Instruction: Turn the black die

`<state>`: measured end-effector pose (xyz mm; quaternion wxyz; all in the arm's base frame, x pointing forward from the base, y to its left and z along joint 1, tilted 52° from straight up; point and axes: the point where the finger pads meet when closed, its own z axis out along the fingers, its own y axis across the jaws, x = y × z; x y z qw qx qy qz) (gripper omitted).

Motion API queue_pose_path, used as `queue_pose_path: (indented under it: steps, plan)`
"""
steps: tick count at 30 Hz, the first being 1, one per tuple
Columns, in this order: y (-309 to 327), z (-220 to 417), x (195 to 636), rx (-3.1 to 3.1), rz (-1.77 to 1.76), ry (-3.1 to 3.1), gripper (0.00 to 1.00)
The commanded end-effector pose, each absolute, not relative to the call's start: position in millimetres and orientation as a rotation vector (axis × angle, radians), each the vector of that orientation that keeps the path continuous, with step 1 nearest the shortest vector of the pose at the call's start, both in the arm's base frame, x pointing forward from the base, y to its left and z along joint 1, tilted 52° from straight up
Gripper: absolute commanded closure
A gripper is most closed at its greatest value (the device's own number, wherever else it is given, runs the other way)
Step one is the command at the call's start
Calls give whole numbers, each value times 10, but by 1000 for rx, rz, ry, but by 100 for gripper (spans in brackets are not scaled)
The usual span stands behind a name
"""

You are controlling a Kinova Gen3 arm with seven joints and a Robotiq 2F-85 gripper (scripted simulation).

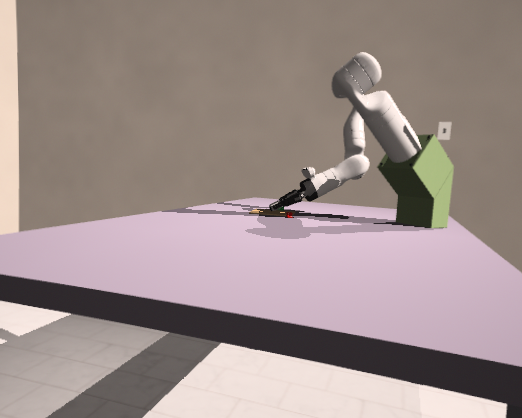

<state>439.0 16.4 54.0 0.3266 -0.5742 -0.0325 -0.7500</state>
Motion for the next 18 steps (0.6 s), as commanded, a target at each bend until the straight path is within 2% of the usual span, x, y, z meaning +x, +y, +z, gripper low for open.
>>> queue_pose_path:
  steps: [1, 17, 18]
  plan:
    - [158, 543, 4390, -1504, -1966, -85, 89]
    - [158, 543, 4390, -1504, -1966, -85, 89]
    - [158, 543, 4390, -1504, -1966, -85, 85]
